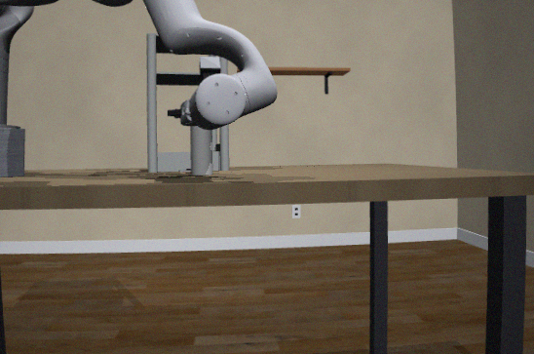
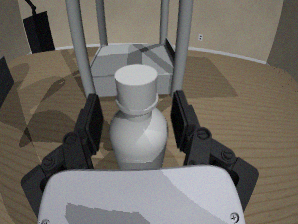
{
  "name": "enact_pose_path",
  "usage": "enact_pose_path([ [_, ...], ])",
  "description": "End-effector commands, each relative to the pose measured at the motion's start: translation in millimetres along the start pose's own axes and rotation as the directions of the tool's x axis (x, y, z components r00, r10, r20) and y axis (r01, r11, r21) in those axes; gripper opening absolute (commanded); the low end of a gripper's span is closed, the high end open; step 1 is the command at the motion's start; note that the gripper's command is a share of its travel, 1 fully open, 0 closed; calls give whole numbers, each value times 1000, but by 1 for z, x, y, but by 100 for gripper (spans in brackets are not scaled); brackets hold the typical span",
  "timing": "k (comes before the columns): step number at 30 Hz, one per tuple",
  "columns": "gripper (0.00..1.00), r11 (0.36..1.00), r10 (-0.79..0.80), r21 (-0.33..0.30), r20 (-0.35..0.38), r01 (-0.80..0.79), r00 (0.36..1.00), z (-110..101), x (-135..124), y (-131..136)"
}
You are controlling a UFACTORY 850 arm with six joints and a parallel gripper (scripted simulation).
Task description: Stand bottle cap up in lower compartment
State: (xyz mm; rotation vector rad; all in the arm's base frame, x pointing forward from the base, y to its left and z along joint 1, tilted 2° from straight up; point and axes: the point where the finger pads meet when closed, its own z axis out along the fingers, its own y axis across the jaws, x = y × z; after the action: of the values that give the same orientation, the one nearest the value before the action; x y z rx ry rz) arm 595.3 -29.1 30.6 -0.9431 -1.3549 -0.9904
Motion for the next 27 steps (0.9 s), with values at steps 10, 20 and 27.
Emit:
enact_pose_path([
  [10,71,1000,-2,1,1,2,1000,-1,-18,1],
  [20,71,1000,-2,1,1,2,1000,-1,-27,1],
  [27,71,1000,-2,1,1,2,1000,-1,-32,1],
])
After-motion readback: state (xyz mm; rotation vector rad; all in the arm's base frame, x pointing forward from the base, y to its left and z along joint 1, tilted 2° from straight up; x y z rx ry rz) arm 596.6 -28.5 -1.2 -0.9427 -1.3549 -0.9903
